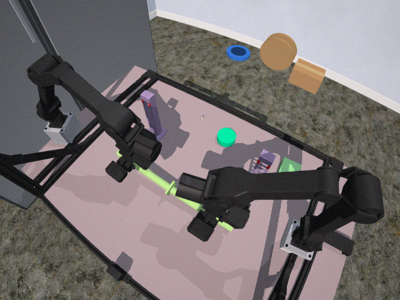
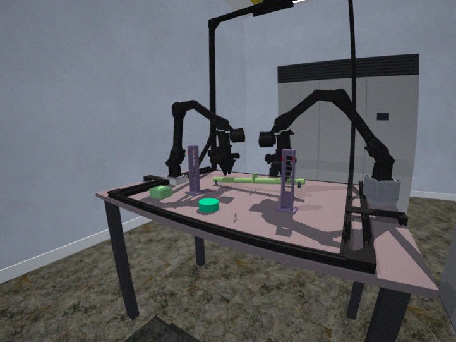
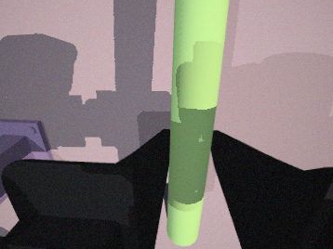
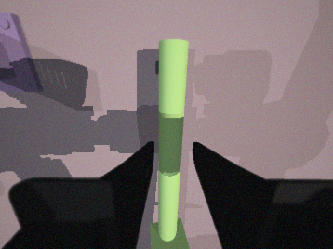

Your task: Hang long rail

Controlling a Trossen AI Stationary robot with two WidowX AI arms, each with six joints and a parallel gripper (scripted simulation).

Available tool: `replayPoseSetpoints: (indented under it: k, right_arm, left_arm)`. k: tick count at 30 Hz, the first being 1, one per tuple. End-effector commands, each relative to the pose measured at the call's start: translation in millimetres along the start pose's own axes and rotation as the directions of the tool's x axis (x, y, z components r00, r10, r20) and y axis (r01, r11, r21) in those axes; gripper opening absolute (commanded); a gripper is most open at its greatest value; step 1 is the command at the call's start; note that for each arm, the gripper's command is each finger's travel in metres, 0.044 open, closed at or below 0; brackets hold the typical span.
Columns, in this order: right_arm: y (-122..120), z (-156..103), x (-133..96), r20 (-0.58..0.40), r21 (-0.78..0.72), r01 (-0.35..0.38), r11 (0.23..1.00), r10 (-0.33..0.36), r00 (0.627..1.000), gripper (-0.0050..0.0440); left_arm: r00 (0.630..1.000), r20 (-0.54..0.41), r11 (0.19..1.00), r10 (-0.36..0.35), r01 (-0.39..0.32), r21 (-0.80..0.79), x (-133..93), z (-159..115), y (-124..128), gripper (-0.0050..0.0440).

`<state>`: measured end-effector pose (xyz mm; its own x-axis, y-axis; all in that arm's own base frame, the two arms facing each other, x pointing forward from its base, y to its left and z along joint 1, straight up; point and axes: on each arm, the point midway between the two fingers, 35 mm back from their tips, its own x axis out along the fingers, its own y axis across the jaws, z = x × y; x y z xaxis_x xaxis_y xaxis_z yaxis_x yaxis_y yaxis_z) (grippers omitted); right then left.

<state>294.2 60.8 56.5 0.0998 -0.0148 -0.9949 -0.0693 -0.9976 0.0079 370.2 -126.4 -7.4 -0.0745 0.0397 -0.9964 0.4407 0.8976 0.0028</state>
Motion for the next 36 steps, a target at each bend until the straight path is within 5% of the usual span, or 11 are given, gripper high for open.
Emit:
replayPoseSetpoints:
  k: [1, 25, 29, 36]
  right_arm:
    - [1.1, 3.1, 3.9, 0.003, -0.007, 0.011, 1.0, -0.011, 1.0, 0.016]
    - [2.0, 5.8, 32.1, 0.003, -0.007, 0.011, 1.0, -0.011, 1.0, 0.016]
    - [1.4, 4.1, 32.9, 0.003, -0.007, 0.011, 1.0, -0.011, 1.0, 0.0064]
    - [1.4, 4.1, 32.9, 0.003, -0.007, 0.011, 1.0, -0.011, 1.0, 0.0]
  left_arm:
    - [1.0, 0.002, 1.0, 0.003, -0.003, -0.003, -0.2, 0.3, 0.3, 0.0]
    - [1.0, 0.002, 1.0, 0.003, -0.003, -0.003, -0.2, 0.3, 0.3, 0.0]
    - [1.0, 0.002, 1.0, 0.003, -0.003, -0.003, -0.2, 0.3, 0.3, 0.0]
    - [1.0, 0.002, 1.0, 0.003, -0.003, -0.003, -0.2, 0.3, 0.3, 0.0]
